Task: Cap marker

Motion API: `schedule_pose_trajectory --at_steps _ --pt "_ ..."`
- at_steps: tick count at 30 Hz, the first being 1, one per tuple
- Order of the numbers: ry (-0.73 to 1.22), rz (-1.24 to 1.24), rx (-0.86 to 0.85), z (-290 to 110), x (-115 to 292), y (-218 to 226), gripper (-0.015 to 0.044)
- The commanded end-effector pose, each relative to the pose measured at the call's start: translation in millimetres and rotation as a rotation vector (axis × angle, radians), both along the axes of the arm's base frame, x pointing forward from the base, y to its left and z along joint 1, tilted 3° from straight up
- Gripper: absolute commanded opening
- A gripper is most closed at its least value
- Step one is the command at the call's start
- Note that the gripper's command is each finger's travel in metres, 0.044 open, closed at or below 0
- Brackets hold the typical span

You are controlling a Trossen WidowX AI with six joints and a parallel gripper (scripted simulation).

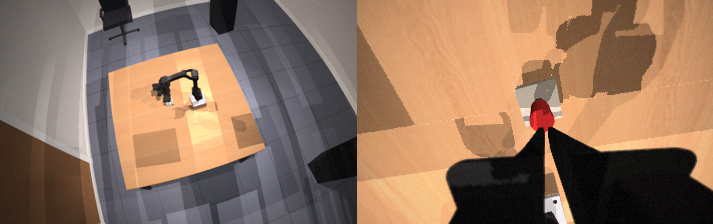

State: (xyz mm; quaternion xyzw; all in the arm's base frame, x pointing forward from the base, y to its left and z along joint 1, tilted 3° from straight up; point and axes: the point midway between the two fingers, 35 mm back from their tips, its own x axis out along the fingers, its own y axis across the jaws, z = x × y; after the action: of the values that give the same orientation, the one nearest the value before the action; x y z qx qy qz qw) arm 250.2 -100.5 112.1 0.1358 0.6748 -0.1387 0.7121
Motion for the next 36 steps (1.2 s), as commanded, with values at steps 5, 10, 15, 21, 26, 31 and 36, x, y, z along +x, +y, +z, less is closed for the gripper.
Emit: schedule_pose_trajectory --at_steps 5,10,15,21,26,31,36 --pt "-0.01 0.218 -0.023 12 3 -1 0.0" --pt "-0.01 0.218 -0.023 11 3 -1 0.0" --pt "-0.01 0.218 -0.023 7 3 -1 0.0" --pt "-0.011 0.218 -0.023 -3 2 0 0.0" --pt "-0.011 0.218 -0.023 -9 3 0 0.0" --pt "-0.01 0.218 -0.023 -17 3 0 0.0" --pt "-0.01 0.218 -0.023 -24 3 0 0.0"
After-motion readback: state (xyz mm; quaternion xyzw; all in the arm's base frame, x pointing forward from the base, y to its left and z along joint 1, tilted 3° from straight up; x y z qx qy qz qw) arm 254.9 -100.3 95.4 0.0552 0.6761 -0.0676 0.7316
